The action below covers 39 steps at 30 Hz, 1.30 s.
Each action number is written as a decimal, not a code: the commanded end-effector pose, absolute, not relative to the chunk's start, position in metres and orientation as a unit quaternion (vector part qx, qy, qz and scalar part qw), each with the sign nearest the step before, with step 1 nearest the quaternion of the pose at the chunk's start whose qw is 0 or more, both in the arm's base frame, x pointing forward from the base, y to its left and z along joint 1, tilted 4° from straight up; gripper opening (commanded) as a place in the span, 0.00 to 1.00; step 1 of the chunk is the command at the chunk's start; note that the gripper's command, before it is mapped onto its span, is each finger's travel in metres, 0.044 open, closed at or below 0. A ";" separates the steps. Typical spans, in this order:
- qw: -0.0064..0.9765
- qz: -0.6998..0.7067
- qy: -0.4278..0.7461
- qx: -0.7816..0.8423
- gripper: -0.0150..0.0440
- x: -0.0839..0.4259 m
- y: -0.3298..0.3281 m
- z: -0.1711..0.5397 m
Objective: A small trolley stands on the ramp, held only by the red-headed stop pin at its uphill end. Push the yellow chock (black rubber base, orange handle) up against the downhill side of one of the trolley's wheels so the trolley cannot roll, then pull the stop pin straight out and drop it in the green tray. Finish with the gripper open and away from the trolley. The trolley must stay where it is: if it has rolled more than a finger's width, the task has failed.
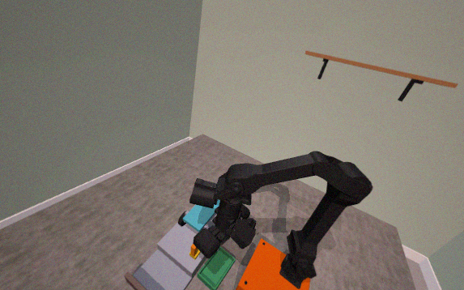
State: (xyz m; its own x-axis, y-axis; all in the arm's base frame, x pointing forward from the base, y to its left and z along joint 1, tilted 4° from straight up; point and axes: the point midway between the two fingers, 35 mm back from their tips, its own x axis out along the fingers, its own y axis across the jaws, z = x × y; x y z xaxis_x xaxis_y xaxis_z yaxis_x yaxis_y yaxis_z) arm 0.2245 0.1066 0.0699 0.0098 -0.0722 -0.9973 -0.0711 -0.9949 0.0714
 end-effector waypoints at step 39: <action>-0.039 -0.708 0.044 0.703 0.34 0.208 0.128 -0.016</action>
State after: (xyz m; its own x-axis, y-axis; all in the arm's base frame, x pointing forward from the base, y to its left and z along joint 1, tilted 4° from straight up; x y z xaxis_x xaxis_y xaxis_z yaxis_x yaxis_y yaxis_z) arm 0.2096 0.1280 -0.0140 -0.0034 0.1138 -0.9935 0.0123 -0.9934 -0.1138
